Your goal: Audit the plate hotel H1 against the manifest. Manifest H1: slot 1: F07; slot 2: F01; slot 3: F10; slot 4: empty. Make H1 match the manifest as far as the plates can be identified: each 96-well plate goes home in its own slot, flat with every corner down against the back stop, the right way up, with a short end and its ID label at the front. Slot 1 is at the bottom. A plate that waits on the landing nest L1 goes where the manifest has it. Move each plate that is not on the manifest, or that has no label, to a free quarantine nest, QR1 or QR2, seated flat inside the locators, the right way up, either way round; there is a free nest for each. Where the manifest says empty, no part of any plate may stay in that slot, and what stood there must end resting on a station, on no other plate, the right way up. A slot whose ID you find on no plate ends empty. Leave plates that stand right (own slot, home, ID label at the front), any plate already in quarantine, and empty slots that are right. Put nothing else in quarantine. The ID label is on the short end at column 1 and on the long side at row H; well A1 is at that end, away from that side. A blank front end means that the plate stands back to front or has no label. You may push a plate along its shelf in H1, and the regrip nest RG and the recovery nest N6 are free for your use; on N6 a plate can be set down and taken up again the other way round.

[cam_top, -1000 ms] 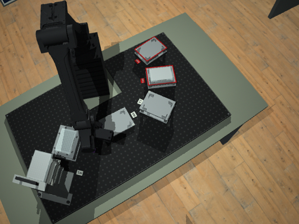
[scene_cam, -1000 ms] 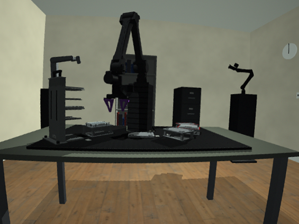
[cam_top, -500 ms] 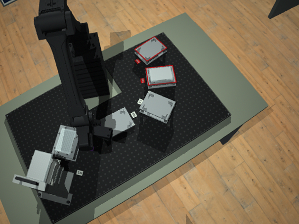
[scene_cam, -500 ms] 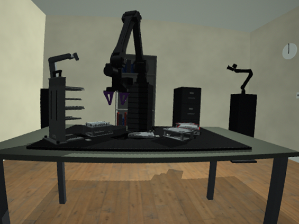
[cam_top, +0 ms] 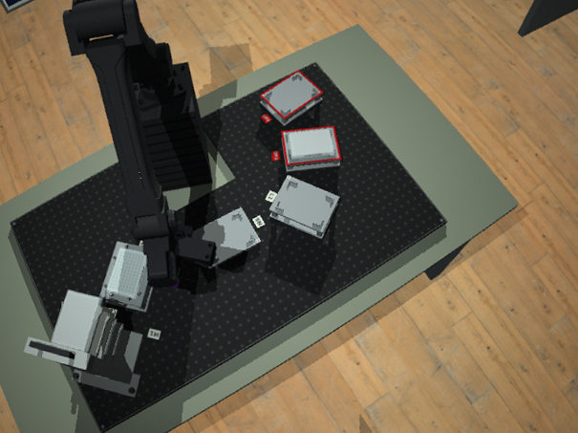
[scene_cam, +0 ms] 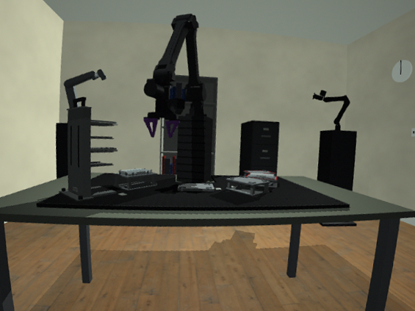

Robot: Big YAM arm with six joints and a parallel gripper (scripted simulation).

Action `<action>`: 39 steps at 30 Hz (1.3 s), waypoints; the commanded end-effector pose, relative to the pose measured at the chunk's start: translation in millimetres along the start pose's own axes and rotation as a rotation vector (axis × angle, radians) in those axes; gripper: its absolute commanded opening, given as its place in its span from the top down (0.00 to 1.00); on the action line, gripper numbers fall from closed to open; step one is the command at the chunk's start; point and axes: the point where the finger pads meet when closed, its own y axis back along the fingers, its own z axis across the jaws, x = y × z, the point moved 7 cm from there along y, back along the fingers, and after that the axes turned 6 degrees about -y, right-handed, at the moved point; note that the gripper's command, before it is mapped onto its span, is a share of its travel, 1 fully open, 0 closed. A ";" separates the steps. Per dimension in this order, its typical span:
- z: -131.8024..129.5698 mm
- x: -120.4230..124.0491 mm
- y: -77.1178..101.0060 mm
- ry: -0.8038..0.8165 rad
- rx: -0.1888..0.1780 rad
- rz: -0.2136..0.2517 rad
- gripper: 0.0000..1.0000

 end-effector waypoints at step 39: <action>-26.4 104.4 23.1 -0.741 0.054 -0.034 0.00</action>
